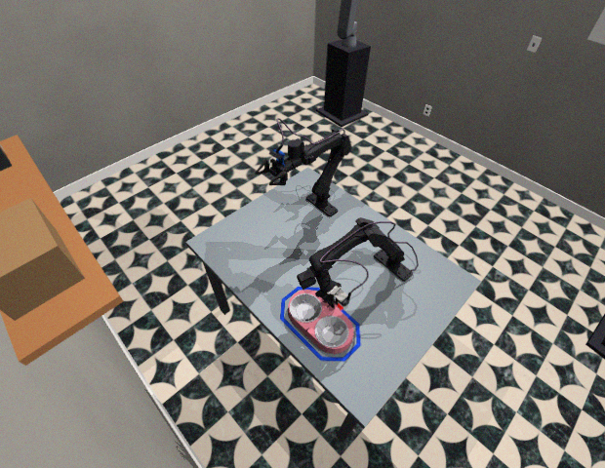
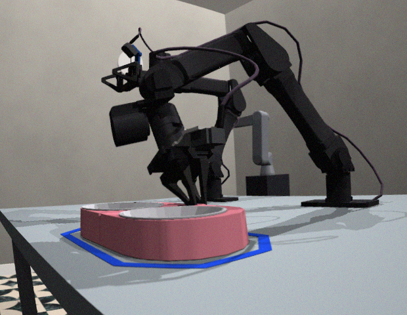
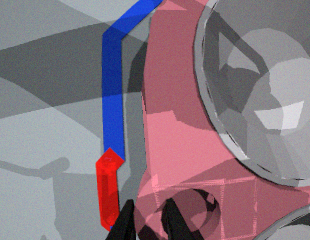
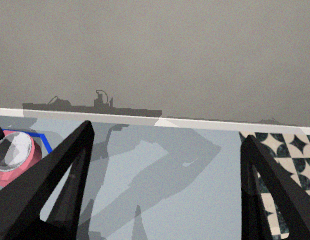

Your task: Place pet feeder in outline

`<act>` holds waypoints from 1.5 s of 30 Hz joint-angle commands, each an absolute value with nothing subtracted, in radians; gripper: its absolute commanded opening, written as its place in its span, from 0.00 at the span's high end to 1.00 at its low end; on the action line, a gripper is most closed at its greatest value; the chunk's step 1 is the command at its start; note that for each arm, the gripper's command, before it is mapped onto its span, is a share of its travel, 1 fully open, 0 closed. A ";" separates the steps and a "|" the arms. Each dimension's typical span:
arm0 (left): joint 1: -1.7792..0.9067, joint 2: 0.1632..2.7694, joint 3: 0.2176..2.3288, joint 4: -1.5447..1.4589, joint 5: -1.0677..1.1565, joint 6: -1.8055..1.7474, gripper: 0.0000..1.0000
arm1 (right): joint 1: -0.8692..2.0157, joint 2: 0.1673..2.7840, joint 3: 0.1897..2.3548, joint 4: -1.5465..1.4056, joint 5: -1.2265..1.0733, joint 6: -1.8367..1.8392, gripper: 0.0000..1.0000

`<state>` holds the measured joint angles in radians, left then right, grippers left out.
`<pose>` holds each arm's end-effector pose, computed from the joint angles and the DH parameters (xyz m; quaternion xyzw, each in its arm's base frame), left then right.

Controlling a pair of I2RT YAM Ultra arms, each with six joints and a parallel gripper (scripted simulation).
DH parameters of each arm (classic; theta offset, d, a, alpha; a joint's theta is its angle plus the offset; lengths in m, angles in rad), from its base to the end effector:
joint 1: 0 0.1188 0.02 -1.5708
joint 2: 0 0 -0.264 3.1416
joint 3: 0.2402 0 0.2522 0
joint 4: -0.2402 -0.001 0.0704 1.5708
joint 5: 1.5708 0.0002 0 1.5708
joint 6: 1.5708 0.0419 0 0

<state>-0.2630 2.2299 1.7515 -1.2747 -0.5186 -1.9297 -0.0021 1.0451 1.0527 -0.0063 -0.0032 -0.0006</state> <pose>0.3989 -0.0848 0.1630 -0.6968 0.6645 0.1949 0.1869 0.2443 0.0006 0.4090 -0.0006 0.7066 0.0002 0.7076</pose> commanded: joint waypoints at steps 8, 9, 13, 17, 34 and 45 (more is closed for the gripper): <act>-0.286 2.216 1.744 -1.311 -0.531 -1.955 0.83 | 0.002 1.021 1.050 -0.014 0.003 0.000 0.00; -0.286 2.217 1.745 -1.311 -0.531 -1.955 0.83 | 0.002 1.021 1.050 -0.014 0.003 0.000 0.00; -0.280 2.218 1.747 -1.311 -0.531 -1.953 0.83 | 0.002 1.021 1.050 -0.014 0.003 0.000 0.00; -0.290 2.223 1.755 -1.312 -0.531 -1.957 0.83 | 0.002 1.021 1.050 -0.014 0.003 0.000 0.00; -0.277 2.236 1.767 -1.299 -0.534 -1.919 0.83 | 0.002 1.021 1.050 -0.014 0.003 0.000 0.00; -0.261 2.240 1.801 -1.320 -0.536 -1.964 0.53 | 0.002 1.021 1.050 -0.014 0.003 0.000 0.00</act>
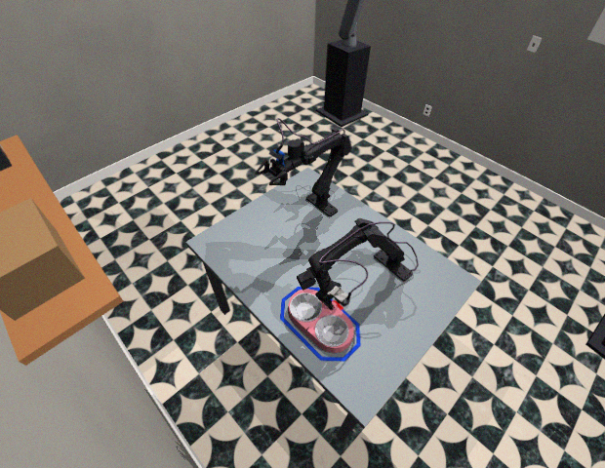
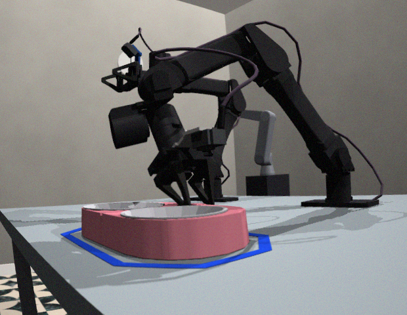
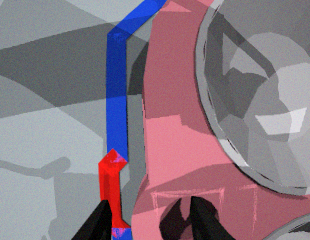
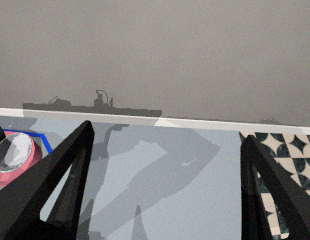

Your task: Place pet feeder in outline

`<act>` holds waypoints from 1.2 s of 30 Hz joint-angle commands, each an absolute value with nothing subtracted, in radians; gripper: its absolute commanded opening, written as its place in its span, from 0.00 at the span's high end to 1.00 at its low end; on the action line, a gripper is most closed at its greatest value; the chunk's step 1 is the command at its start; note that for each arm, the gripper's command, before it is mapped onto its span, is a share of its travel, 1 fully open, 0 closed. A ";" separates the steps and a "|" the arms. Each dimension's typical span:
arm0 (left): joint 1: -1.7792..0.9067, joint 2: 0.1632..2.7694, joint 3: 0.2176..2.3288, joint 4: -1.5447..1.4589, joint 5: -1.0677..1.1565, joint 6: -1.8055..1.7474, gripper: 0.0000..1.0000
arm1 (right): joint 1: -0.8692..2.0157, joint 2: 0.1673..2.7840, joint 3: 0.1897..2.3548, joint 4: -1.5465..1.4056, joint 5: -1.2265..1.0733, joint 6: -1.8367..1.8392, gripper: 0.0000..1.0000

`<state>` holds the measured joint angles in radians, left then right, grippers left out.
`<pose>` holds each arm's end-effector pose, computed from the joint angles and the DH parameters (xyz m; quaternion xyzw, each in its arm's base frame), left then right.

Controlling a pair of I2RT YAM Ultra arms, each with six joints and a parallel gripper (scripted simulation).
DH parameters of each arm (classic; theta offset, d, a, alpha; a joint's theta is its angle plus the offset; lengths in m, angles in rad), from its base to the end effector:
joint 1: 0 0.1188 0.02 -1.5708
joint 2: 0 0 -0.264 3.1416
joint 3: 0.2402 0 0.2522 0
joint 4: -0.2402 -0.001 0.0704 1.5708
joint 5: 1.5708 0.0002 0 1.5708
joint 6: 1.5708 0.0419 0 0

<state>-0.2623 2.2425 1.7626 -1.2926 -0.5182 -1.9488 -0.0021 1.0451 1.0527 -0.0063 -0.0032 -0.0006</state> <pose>0.3994 -0.0847 0.1610 -0.7011 0.6588 0.2013 0.1841 0.2443 0.0006 0.4090 -0.0006 0.7066 0.0002 0.7076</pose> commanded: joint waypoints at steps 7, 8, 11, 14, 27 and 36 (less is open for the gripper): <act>-0.262 2.241 1.801 -1.321 -0.536 -1.964 0.53 | 0.002 1.021 1.050 -0.014 0.003 0.000 0.00; -0.262 2.241 1.801 -1.321 -0.536 -1.964 0.53 | 0.002 1.021 1.050 -0.014 0.003 0.000 0.00; -0.262 2.242 1.790 -1.322 -0.536 -1.964 0.53 | 0.002 1.021 1.050 -0.014 0.003 0.000 0.00; -0.262 2.242 1.790 -1.322 -0.536 -1.964 0.53 | 0.002 1.021 1.050 -0.014 0.003 0.000 0.00; -0.308 2.270 1.891 -1.427 -0.530 -1.997 0.53 | 0.002 1.021 1.050 -0.014 0.003 0.000 0.00; -0.327 2.271 1.970 -1.504 -0.519 -2.019 0.53 | 0.002 1.021 1.050 -0.014 0.003 0.000 0.00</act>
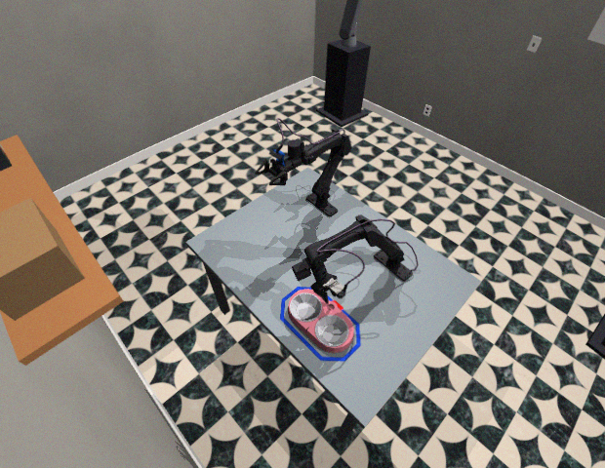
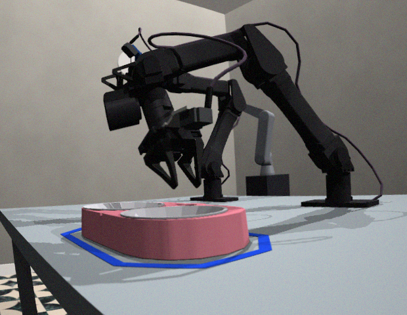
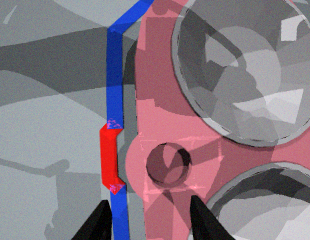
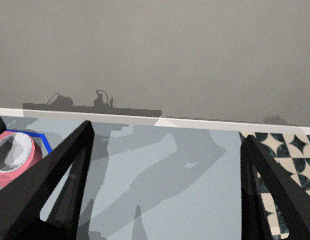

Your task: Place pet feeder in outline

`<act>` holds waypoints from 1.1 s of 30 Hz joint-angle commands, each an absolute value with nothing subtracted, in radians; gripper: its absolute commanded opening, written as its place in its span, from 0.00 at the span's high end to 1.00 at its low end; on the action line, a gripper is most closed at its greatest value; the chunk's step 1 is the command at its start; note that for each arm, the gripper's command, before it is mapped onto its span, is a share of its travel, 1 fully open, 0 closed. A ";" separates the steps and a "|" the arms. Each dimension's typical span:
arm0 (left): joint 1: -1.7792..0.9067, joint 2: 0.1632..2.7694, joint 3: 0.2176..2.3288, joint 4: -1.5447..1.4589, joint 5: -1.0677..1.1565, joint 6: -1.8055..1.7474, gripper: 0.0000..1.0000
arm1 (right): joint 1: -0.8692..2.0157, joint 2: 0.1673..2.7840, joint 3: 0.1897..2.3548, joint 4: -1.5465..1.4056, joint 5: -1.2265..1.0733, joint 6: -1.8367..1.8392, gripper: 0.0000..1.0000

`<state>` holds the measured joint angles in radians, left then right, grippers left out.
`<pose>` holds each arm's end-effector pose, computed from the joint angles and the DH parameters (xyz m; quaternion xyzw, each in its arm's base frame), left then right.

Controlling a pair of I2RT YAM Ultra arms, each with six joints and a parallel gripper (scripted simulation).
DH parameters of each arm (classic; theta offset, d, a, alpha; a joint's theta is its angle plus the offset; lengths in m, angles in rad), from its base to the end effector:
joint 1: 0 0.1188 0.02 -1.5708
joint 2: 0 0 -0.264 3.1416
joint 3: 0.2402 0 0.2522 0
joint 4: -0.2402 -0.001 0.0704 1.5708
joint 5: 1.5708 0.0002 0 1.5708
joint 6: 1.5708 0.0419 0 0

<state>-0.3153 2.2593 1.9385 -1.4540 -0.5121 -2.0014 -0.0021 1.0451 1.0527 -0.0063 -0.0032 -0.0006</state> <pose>0.4034 -0.1089 0.1977 -0.7014 0.6594 0.1912 0.1913 0.2443 0.0006 0.4090 -0.0006 0.7066 0.0002 0.7076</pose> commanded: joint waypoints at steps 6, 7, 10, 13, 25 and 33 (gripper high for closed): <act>-0.346 2.286 2.053 -1.561 -0.511 -2.040 0.53 | 0.002 1.021 1.050 -0.014 0.003 0.000 0.00; -0.346 2.282 2.056 -1.563 -0.517 -2.041 0.53 | 0.002 1.021 1.050 -0.014 0.003 0.000 0.00; -0.335 2.296 2.062 -1.567 -0.517 -2.042 0.53 | 0.002 1.021 1.050 -0.014 0.003 0.000 0.00; -0.328 2.299 2.065 -1.568 -0.516 -2.042 0.53 | 0.002 1.021 1.050 -0.014 0.003 0.000 0.00; -0.325 2.281 2.056 -1.570 -0.515 -2.040 0.53 | 0.002 1.021 1.050 -0.014 0.003 0.000 0.00; -0.321 2.282 2.014 -1.571 -0.514 -2.035 0.53 | 0.002 1.021 1.050 -0.014 0.003 0.000 0.00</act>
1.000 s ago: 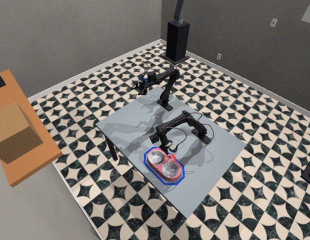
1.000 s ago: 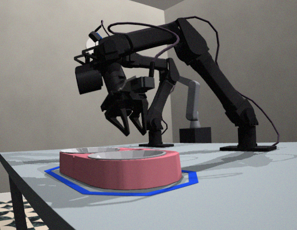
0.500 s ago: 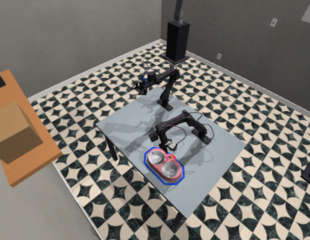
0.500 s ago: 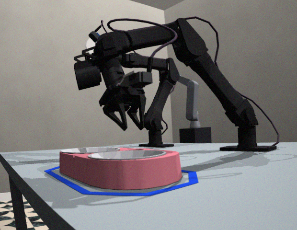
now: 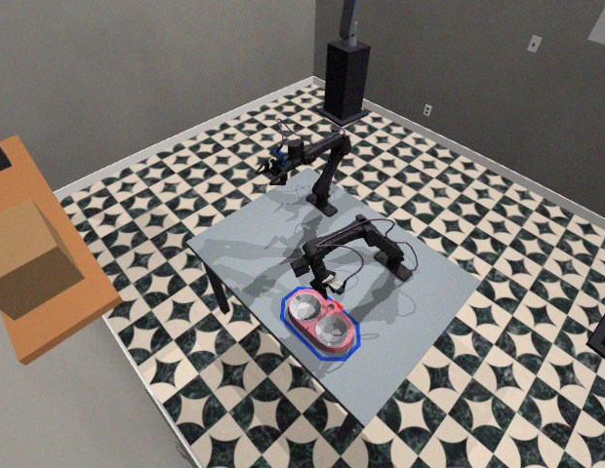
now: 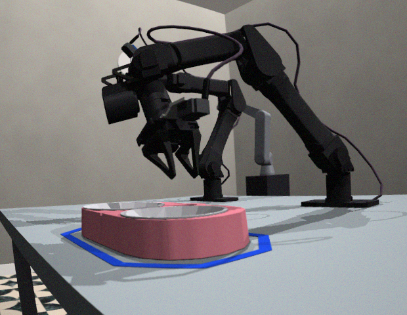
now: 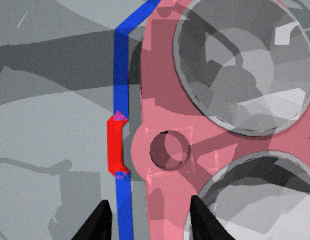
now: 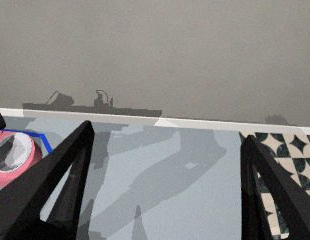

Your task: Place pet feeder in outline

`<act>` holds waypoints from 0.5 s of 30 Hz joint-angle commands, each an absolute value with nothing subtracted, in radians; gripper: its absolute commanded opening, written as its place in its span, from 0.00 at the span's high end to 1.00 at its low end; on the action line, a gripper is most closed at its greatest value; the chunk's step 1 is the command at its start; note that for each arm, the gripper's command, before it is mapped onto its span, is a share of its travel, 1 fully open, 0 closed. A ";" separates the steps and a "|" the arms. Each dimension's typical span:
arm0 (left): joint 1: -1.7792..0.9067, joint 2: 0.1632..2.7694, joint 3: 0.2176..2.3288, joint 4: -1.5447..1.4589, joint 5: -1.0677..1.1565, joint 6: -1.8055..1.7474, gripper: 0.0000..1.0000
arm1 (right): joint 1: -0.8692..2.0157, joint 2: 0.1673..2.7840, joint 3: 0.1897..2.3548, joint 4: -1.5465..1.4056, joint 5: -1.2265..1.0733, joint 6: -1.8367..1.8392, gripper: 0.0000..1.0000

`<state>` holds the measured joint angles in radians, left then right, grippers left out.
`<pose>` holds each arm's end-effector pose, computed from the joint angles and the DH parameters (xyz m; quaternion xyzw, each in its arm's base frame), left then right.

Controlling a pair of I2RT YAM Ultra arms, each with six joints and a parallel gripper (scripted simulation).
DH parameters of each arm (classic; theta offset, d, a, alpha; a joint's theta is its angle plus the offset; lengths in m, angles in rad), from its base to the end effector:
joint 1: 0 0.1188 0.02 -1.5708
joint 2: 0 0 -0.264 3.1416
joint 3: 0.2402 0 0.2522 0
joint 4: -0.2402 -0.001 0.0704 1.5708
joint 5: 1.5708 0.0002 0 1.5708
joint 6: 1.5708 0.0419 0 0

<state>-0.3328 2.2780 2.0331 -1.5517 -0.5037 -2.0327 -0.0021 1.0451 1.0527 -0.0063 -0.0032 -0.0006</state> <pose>0.4035 -0.1170 0.2140 -0.7044 0.6562 0.1947 0.1879 0.2443 0.0006 0.4090 -0.0006 0.7066 0.0002 0.7076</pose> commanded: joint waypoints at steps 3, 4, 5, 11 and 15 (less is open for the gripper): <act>-0.321 2.281 2.064 -1.569 -0.514 -2.035 0.53 | 0.002 1.021 1.050 -0.014 0.003 0.000 0.00; -0.307 2.208 2.056 -1.538 -0.512 -1.997 0.53 | 0.003 1.022 1.048 -0.014 0.003 0.000 0.00; -0.307 2.217 2.002 -1.522 -0.492 -1.965 0.53 | 0.003 1.023 1.047 -0.014 0.004 0.000 0.00; -0.283 2.110 1.950 -1.341 -0.446 -1.686 0.53 | 0.007 1.027 1.034 0.000 0.004 0.000 0.00; -0.267 2.058 1.874 -1.286 -0.416 -1.648 0.53 | 0.010 1.030 1.066 -0.013 0.003 0.001 0.00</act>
<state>-0.2878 2.1120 1.9133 -1.3560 -0.4332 -1.7439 -0.0021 1.0451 1.0512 -0.0044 -0.0029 -0.0006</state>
